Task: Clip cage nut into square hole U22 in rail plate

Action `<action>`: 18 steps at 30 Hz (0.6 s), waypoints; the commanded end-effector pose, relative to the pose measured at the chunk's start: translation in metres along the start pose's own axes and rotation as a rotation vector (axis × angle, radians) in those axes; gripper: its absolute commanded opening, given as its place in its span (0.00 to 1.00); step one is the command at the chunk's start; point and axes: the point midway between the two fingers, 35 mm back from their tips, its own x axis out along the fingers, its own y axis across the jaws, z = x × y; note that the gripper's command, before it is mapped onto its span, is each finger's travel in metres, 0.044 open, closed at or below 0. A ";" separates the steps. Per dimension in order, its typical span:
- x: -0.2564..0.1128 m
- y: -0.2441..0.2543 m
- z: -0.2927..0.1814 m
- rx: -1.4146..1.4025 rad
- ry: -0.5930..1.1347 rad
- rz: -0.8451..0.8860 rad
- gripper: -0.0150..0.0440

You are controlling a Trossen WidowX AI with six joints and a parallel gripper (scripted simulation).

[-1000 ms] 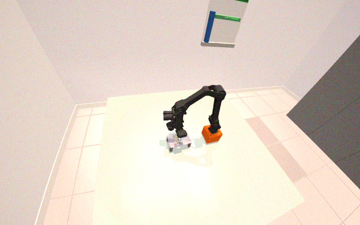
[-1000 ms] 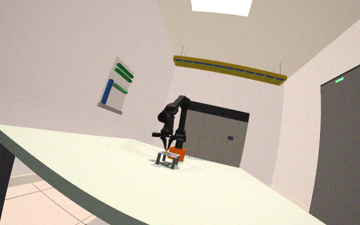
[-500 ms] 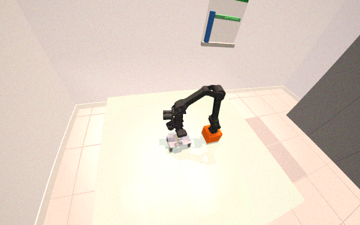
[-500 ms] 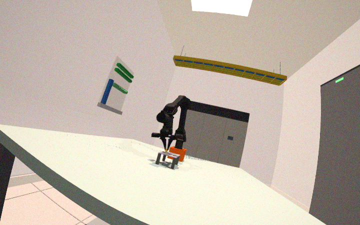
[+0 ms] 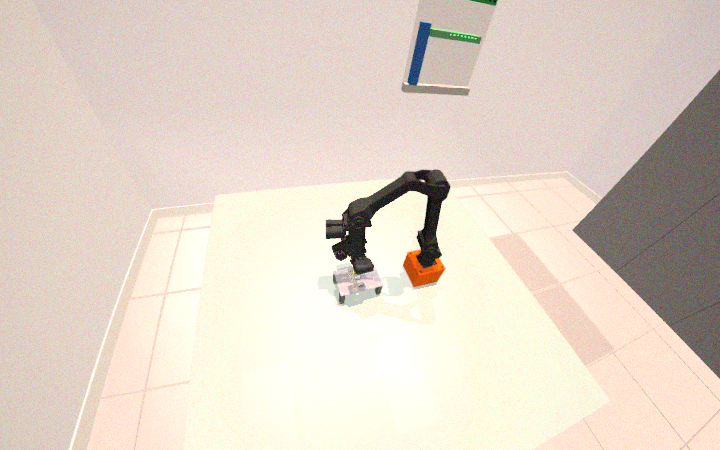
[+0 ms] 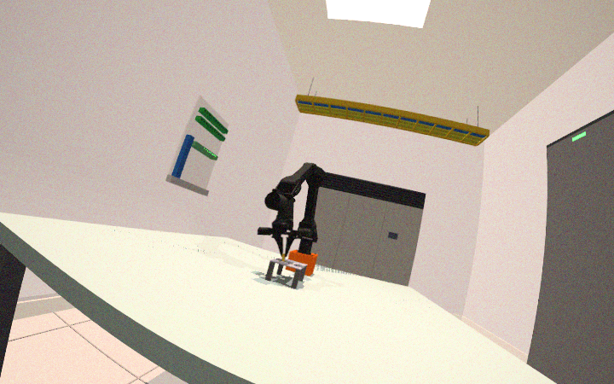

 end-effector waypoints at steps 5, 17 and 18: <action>0.000 0.000 0.001 -0.003 -0.002 0.021 0.30; 0.000 -0.001 0.001 -0.003 -0.002 0.040 0.30; 0.000 -0.002 0.001 -0.003 -0.002 0.042 0.30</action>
